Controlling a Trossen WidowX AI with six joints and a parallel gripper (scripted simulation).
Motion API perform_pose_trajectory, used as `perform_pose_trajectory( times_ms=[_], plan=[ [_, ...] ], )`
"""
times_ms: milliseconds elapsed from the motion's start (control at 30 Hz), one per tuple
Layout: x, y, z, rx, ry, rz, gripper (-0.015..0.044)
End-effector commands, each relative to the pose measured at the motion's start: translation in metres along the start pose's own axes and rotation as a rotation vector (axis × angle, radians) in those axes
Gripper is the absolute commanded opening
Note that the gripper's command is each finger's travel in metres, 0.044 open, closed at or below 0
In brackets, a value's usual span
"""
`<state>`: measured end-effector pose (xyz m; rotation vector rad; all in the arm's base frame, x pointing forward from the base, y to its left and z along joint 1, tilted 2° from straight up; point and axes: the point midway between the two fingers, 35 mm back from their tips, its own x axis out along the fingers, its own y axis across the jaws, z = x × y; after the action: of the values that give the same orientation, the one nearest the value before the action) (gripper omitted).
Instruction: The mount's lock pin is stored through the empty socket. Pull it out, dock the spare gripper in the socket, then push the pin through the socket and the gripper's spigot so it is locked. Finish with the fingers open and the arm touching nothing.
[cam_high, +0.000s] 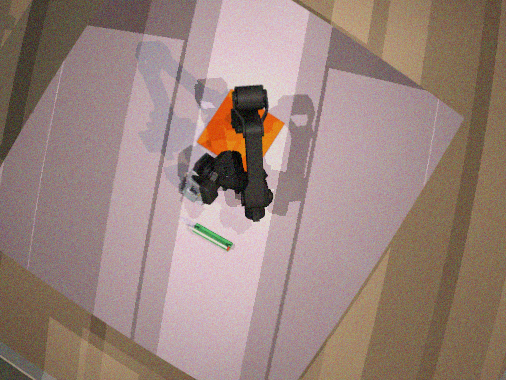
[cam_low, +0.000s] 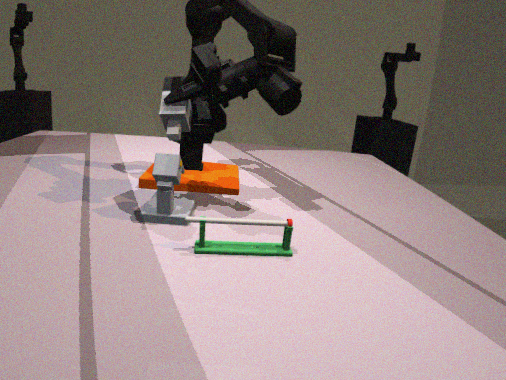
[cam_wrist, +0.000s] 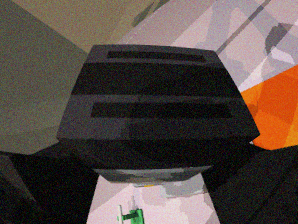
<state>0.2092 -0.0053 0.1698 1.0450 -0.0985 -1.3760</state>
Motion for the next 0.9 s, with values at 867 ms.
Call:
perform_pose_trajectory(
  times_ms=[867],
  plan=[
    [0.018,0.002,-0.031,-0.090,-0.058,0.021,0.0000]
  ],
)
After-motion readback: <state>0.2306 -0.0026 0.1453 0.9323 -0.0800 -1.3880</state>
